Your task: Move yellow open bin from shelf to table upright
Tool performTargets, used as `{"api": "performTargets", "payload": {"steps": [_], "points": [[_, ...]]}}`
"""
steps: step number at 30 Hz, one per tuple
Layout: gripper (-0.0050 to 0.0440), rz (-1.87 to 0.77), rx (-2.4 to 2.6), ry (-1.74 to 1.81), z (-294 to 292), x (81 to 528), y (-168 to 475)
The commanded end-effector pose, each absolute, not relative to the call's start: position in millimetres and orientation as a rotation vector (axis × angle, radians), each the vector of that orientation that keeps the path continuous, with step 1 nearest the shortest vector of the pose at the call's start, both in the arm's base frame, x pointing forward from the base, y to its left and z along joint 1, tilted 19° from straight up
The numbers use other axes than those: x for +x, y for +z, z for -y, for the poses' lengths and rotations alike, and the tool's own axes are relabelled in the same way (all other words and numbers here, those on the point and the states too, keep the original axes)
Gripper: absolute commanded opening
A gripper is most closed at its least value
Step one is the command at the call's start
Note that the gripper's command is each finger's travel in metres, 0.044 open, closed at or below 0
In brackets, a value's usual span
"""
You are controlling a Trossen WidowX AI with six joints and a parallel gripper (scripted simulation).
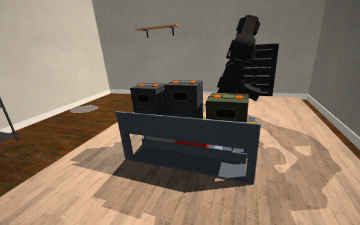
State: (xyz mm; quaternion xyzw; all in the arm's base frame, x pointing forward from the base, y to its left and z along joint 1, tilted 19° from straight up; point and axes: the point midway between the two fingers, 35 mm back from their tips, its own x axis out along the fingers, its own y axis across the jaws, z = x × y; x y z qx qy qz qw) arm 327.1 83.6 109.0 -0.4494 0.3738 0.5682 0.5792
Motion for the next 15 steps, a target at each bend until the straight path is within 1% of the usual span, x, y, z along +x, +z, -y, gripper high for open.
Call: {"api": "performTargets", "payload": {"steps": [1, 15], "points": [[0.0, -0.861, -1.06, 1.314, -83.4, 328.7, 114.7], [0.0, -0.861, -1.06, 1.314, -83.4, 328.7, 114.6]]}}
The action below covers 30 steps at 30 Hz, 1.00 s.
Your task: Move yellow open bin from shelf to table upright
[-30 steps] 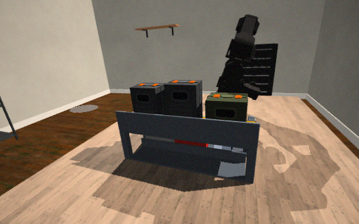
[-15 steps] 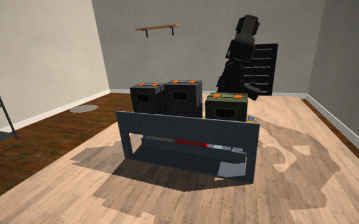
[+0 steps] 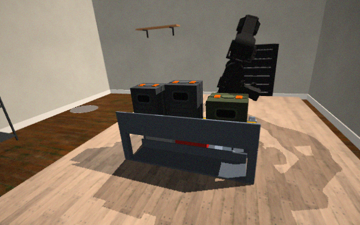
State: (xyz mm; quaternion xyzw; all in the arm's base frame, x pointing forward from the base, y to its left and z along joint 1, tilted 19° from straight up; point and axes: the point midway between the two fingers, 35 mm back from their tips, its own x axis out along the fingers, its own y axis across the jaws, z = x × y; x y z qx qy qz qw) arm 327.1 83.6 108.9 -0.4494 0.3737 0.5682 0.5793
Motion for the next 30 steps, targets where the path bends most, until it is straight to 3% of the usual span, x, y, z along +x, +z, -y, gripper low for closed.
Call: {"api": "performTargets", "payload": {"steps": [1, 10, 11, 30], "points": [[0.0, -0.861, -1.06, 1.314, -83.4, 328.7, 114.6], [0.0, -0.861, -1.06, 1.314, -83.4, 328.7, 114.6], [0.015, -0.855, -1.061, 1.314, -83.6, 329.0, 115.8], [0.015, -0.855, -1.061, 1.314, -83.6, 329.0, 115.8]]}}
